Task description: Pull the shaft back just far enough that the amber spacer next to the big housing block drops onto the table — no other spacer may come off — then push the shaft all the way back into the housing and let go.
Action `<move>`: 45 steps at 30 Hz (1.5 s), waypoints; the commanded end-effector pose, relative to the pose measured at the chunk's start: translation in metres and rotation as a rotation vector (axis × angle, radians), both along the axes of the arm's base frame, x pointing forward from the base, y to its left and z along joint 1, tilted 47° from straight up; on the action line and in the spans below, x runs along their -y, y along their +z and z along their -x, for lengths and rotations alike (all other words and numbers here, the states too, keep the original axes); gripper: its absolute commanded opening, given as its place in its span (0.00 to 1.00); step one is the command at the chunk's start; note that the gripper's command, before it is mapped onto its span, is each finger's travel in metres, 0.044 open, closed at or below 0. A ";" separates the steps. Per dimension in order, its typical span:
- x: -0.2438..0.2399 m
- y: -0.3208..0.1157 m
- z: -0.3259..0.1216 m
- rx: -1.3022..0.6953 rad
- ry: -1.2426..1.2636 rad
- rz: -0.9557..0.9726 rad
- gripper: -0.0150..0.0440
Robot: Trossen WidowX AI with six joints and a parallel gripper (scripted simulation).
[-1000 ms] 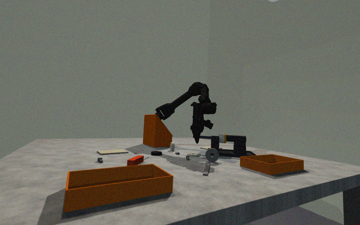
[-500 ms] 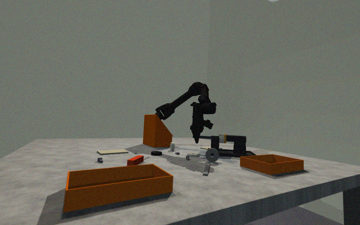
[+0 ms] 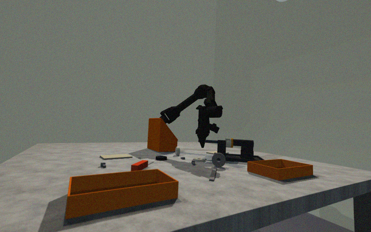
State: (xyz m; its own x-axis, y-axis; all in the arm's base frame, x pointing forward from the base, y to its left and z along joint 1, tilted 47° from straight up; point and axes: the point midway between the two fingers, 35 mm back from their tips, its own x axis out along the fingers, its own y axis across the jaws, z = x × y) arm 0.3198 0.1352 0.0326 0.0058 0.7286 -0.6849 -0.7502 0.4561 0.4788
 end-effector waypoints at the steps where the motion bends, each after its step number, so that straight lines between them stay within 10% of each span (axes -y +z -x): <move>1: 0.000 0.000 0.001 0.004 0.005 0.001 0.25; 45: 0.002 -0.002 0.003 0.004 0.005 0.001 0.25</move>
State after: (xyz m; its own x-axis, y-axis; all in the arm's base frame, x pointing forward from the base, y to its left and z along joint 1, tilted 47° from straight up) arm 0.3173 0.1332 0.0305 0.0058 0.7287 -0.6848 -0.7502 0.4560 0.4789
